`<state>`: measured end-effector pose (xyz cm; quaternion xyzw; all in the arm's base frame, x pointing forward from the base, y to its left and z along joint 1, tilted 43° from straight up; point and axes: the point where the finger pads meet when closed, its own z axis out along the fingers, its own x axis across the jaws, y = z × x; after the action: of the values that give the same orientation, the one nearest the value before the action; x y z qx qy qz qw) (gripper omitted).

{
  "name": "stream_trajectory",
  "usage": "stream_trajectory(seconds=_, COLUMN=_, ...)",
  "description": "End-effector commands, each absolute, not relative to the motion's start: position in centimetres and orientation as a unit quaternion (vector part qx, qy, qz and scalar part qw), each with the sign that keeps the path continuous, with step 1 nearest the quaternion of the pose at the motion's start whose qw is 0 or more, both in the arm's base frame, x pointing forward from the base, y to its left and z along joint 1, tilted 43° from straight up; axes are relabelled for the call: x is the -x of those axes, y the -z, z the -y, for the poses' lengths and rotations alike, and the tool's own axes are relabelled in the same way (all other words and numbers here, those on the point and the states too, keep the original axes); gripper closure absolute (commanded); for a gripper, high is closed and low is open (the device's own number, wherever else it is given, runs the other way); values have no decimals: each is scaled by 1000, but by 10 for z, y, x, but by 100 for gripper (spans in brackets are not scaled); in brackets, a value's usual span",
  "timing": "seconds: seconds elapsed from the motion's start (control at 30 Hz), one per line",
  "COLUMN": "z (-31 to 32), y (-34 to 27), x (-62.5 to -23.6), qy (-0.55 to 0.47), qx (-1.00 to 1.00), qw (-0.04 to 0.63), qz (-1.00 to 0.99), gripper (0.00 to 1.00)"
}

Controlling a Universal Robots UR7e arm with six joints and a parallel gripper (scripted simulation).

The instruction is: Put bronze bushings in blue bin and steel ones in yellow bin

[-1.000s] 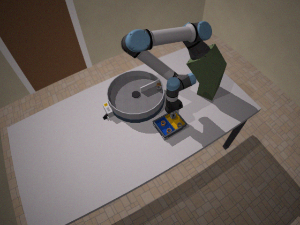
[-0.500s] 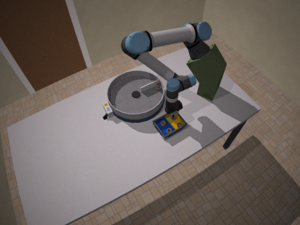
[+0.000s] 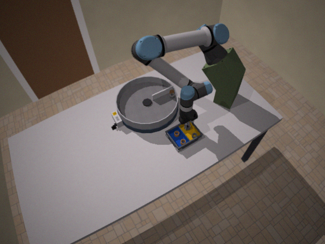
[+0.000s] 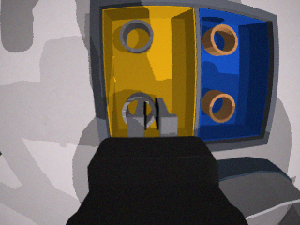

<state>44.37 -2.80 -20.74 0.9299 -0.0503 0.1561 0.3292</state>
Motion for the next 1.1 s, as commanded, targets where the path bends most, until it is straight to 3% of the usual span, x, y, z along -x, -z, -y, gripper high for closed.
stream_trajectory(seconds=0.0, z=30, y=210, x=-445, qy=-157, qx=-930, qw=329, qz=50, gripper=100)
stream_trajectory(seconds=0.77, z=32, y=212, x=-446, qy=-157, qx=-930, qw=329, qz=50, gripper=100)
stream_trajectory(seconds=0.8, z=32, y=212, x=-446, qy=-157, qx=-930, qw=329, qz=50, gripper=58)
stream_trajectory(seconds=1.07, z=32, y=212, x=-446, qy=-157, qx=-930, qw=329, qz=50, gripper=58)
